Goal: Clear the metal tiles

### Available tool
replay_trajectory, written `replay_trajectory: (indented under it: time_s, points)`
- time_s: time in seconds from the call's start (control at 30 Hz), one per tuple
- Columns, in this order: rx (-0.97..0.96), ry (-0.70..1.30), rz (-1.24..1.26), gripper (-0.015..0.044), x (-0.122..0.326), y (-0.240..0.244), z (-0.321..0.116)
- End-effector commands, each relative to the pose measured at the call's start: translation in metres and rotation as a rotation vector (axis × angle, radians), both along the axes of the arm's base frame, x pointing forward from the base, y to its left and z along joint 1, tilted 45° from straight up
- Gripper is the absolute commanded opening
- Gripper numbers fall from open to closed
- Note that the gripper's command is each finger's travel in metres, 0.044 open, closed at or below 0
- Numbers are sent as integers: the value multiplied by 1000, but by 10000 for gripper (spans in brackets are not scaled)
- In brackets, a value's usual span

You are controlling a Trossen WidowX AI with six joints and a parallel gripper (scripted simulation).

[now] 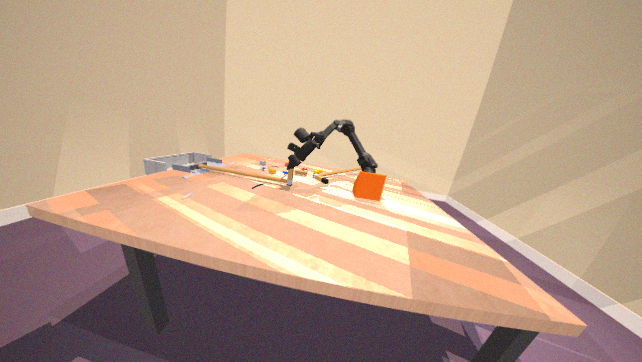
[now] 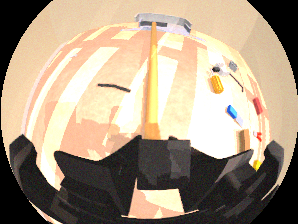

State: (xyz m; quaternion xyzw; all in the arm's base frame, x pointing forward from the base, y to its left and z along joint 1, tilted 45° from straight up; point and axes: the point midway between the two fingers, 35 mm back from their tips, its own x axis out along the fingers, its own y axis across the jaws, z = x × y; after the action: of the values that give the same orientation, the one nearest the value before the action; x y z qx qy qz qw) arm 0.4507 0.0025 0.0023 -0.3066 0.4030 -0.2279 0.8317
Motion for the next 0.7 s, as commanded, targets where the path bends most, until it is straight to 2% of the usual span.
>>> replay_trajectory:
  time_s: [0.0, 0.67]
  points:
    - [3, -5, 13, 0, -6, 7, 1]
    - [3, -6, 15, 0, -38, 10, -3]
